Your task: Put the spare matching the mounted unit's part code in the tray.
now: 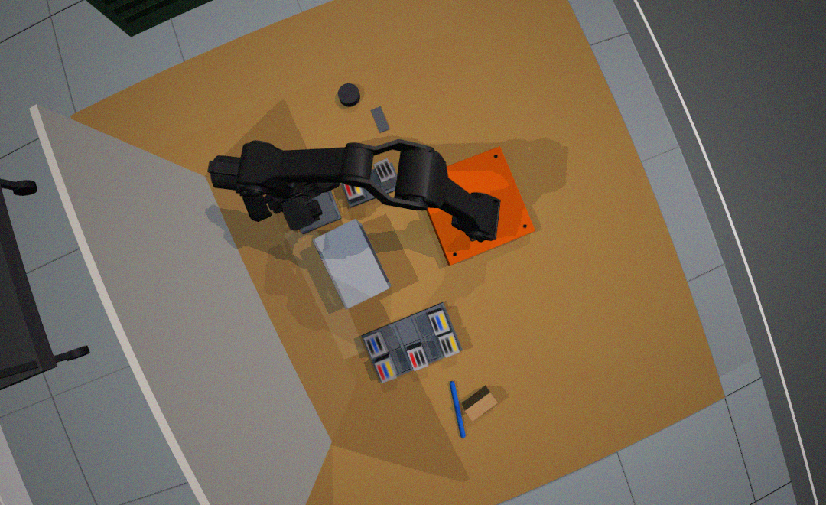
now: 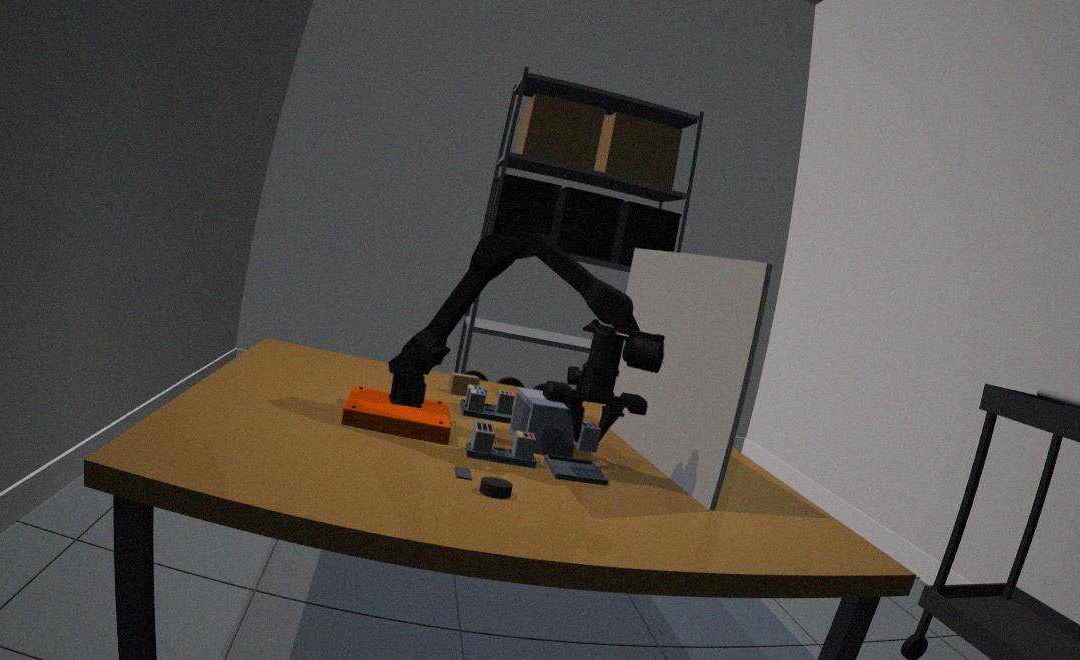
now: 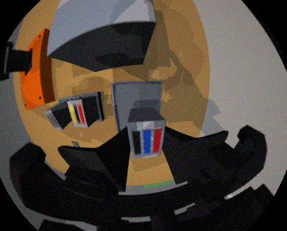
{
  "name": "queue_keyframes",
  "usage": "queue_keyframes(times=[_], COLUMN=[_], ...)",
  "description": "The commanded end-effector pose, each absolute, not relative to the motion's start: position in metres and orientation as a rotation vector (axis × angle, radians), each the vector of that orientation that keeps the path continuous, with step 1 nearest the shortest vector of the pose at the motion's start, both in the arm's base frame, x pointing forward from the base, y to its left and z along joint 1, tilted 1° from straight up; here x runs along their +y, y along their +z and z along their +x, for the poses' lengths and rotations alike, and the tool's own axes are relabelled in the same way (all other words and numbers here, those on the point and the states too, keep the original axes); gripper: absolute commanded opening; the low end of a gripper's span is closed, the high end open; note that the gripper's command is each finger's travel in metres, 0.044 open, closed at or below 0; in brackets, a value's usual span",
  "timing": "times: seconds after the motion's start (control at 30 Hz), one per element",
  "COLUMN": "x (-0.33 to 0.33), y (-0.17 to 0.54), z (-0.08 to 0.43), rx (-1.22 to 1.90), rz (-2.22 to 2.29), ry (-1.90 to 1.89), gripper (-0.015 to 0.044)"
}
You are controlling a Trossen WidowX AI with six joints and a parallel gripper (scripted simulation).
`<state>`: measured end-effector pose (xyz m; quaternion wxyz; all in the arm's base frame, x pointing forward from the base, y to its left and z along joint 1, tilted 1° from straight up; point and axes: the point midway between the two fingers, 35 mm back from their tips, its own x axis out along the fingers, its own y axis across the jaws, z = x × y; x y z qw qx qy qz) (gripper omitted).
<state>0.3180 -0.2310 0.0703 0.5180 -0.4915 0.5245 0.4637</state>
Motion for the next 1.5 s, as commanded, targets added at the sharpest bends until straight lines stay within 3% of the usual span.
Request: queue_keyframes(times=[0.0, 1.47], x=[-0.231, -0.228], y=[0.066, 0.034], z=[0.317, 0.312], rx=[1.261, 1.261], rz=[-1.181, -1.180], ry=[1.117, 1.118], gripper=[0.0000, 0.0000])
